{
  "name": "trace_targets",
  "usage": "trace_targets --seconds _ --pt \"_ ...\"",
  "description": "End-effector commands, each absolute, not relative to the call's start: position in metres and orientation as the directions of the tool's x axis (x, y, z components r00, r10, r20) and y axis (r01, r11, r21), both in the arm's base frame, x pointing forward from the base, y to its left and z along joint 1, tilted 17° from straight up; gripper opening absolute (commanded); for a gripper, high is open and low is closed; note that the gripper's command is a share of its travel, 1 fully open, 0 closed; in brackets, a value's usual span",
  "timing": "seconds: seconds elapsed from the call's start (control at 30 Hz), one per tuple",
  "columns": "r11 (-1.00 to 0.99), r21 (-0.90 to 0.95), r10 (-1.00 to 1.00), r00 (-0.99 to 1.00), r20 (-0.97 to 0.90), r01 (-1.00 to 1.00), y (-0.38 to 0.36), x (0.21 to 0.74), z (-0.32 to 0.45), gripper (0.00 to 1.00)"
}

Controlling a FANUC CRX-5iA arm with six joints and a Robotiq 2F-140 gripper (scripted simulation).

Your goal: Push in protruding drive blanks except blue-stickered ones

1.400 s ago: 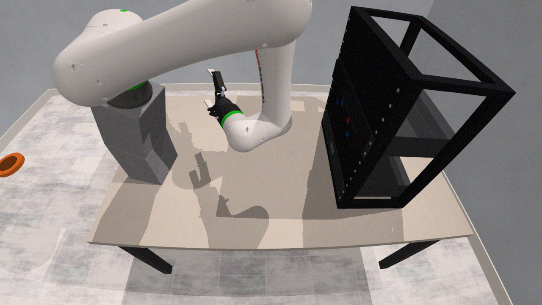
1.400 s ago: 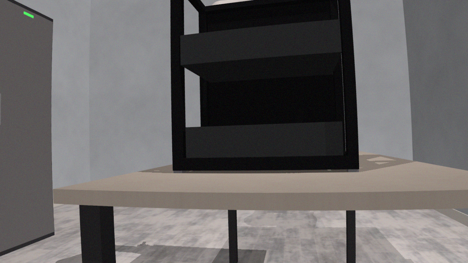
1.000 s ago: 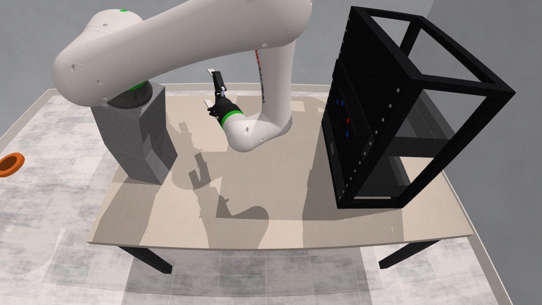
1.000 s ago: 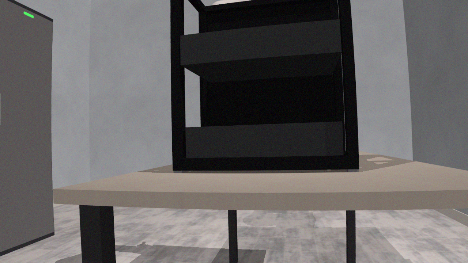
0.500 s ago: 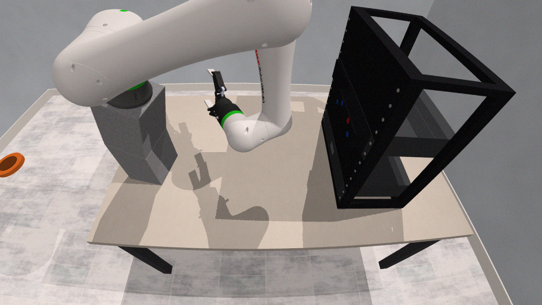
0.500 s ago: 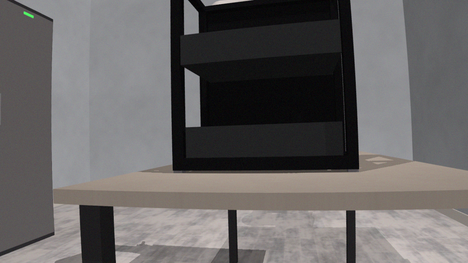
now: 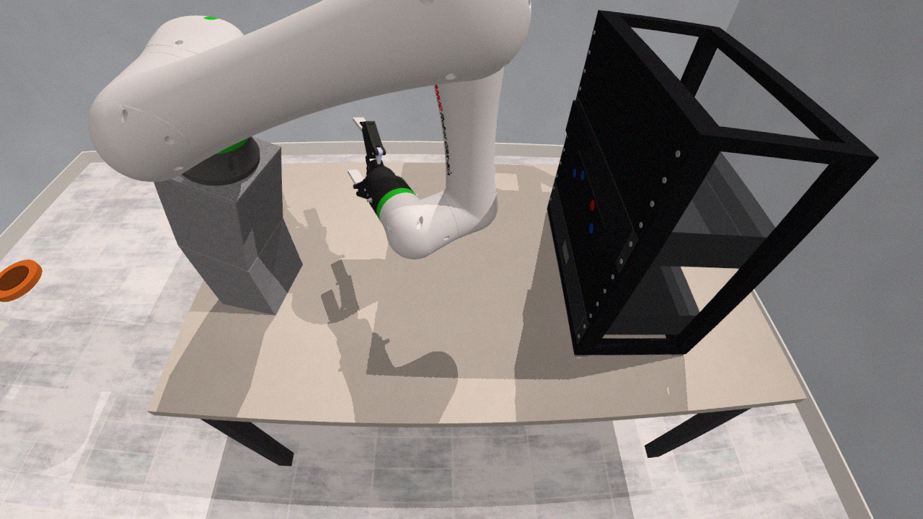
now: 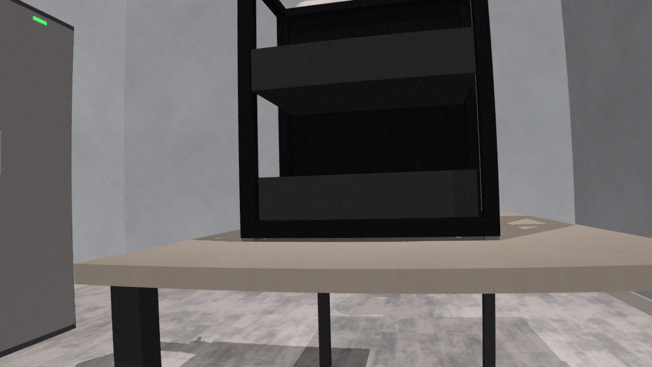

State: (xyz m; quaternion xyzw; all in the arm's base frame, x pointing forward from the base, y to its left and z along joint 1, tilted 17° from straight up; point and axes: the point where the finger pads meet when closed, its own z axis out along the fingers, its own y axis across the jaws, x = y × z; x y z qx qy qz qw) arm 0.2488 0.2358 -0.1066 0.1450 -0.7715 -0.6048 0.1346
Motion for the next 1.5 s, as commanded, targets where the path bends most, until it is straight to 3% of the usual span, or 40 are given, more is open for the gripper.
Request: trace_targets --seconds 0.0,0.83,1.47 --pt "0.226 0.972 -0.387 -0.922 0.032 -0.061 0.236 0.249 -0.107 1.00" --pt "0.205 0.978 -0.356 -0.934 0.029 -0.048 0.240 0.251 -0.100 1.00" --pt "0.063 0.998 -0.140 -0.990 0.011 0.002 0.257 0.278 -0.054 1.00"
